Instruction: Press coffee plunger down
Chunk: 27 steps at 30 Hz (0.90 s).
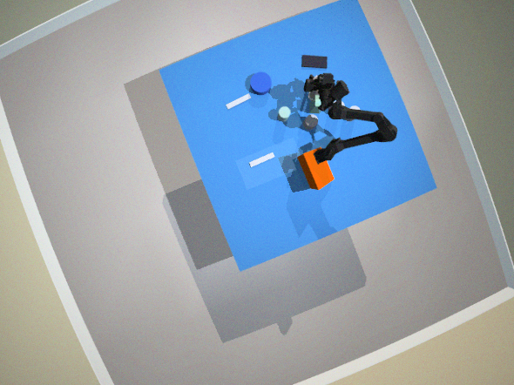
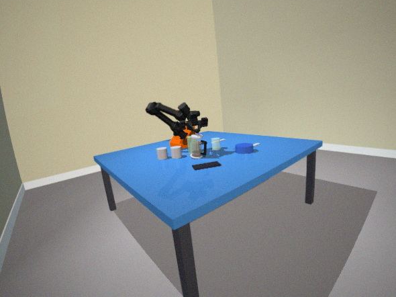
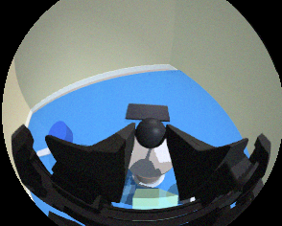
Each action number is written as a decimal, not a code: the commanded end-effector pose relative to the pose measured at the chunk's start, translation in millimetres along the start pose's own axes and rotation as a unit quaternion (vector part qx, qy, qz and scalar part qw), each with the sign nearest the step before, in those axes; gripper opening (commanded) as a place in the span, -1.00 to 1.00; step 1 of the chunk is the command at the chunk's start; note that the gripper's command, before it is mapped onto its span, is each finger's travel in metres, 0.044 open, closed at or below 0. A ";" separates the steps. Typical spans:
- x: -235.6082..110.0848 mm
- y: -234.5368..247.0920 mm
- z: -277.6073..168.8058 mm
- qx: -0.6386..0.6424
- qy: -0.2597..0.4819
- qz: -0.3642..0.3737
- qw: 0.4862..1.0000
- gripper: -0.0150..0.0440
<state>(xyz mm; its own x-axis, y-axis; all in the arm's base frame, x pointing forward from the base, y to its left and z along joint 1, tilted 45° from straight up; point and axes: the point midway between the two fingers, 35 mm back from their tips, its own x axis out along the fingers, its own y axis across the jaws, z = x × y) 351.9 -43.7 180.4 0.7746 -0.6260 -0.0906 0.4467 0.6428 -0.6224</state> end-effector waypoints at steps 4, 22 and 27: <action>2.1 0.2 -3.3 -0.005 0.006 -0.003 1.000 -0.08; 1.2 0.6 -0.2 -0.001 0.002 -0.001 1.000 0.10; 1.2 0.6 -0.2 -0.001 0.002 -0.001 1.000 0.54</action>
<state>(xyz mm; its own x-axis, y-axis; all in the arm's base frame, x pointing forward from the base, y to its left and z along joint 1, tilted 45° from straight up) 352.6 -45.0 180.2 0.7685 -0.6334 -0.0901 0.4508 0.6361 -0.6262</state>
